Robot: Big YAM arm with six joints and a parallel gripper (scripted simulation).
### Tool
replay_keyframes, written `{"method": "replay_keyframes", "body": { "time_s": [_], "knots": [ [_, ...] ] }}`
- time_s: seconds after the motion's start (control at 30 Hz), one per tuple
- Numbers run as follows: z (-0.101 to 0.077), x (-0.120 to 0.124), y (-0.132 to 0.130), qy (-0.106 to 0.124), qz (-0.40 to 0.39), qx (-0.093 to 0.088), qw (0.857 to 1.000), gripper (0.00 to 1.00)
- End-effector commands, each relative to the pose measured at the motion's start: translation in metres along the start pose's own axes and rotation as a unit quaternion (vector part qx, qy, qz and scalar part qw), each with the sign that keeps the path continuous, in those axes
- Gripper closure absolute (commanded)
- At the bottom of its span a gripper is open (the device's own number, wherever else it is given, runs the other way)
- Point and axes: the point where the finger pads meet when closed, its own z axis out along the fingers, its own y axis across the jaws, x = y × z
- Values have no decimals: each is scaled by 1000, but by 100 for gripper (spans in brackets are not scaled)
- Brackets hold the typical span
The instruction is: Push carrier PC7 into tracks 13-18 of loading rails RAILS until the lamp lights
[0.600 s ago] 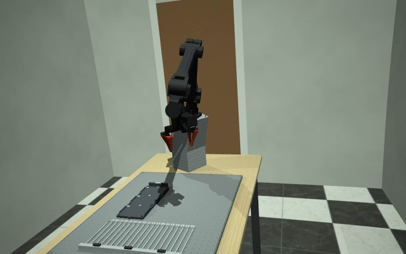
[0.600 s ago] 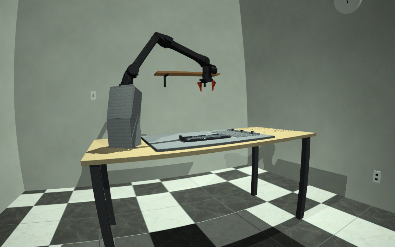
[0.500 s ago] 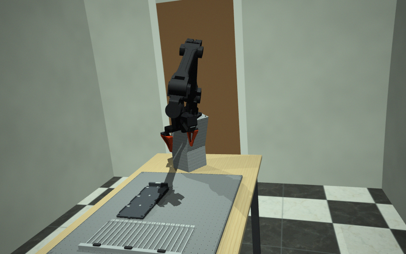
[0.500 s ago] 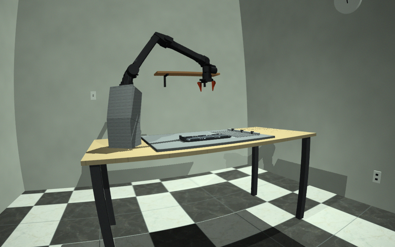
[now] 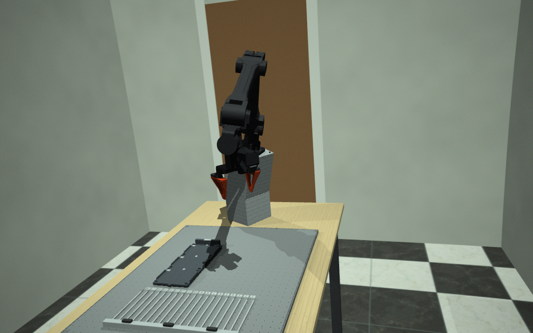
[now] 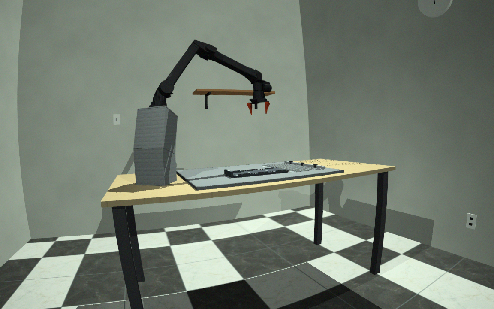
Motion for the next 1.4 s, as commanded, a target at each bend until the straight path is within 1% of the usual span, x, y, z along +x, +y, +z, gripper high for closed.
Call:
{"method": "replay_keyframes", "body": {
  "time_s": [0.0,0.03,0.07,0.17,0.2,0.27,0.43,0.5,0.53,0.6,0.8,0.83,0.9,1.0,1.07,1.1,1.17,1.37],
  "knots": [
    [-25,3,-15,-26,-25,26,999,0],
    [-10,9,-18,-19,-23,19,999,0],
    [11,17,-21,-9,-20,9,1000,0],
    [19,28,-27,-9,-20,9,1000,0],
    [19,28,-27,-9,-20,9,1000,0],
    [26,35,-30,-8,-44,9,999,0],
    [42,53,-36,-8,-44,9,999,0],
    [42,53,-36,-8,-44,9,999,0],
    [48,49,-29,-7,-70,7,998,0],
    [52,64,-39,-7,-68,8,998,0],
    [70,87,-46,-6,-68,9,998,0],
    [70,87,-46,-6,-68,9,998,0],
    [76,95,-47,-5,-93,8,996,0],
    [85,107,-48,-5,-93,8,996,0],
    [85,107,-48,-5,-93,8,996,0],
    [89,110,-48,-5,-94,8,996,0],
    [94,119,-50,-4,-117,8,993,0],
    [111,144,-51,-4,-117,8,993,0]
  ]
}}
